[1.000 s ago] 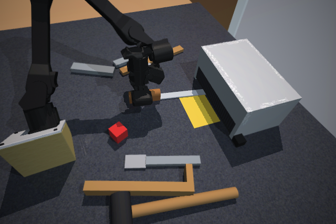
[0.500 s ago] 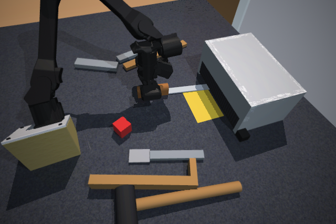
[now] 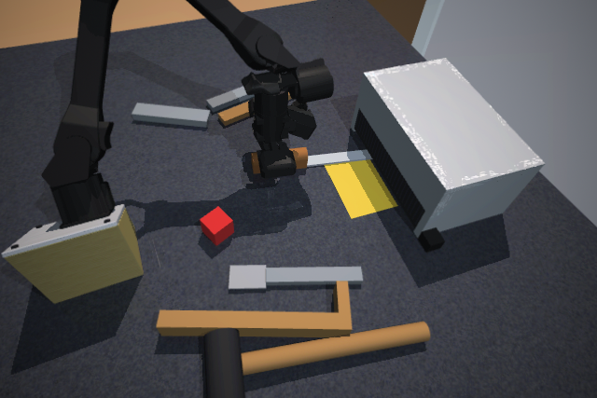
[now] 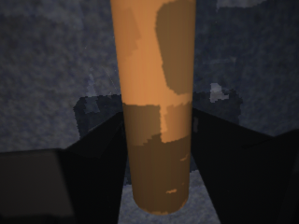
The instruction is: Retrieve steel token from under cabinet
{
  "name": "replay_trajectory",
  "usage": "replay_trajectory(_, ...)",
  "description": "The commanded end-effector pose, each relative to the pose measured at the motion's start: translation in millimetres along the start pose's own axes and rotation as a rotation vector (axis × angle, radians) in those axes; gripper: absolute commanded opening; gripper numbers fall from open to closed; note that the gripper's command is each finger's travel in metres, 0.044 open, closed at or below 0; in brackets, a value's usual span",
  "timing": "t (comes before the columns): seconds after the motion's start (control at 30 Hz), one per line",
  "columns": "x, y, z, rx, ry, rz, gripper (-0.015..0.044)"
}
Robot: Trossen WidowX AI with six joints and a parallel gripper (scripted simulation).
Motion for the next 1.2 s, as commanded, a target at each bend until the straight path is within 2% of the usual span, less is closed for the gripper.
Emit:
replay_trajectory(0.0,-6,0,2,-0.004,0.003,0.001,0.0)
replay_trajectory(1.17,-41,1,11,-0.005,0.004,-0.001,0.0)
Point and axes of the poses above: the point midway between the two fingers, 35 mm back from their tips, its own y axis back along the fingers, its own z axis across the jaws, x = y × z, the point moved 5 cm from there along y, back along the fingers, and after that the axes turned 15 degrees about -y, right-handed, at the moved point
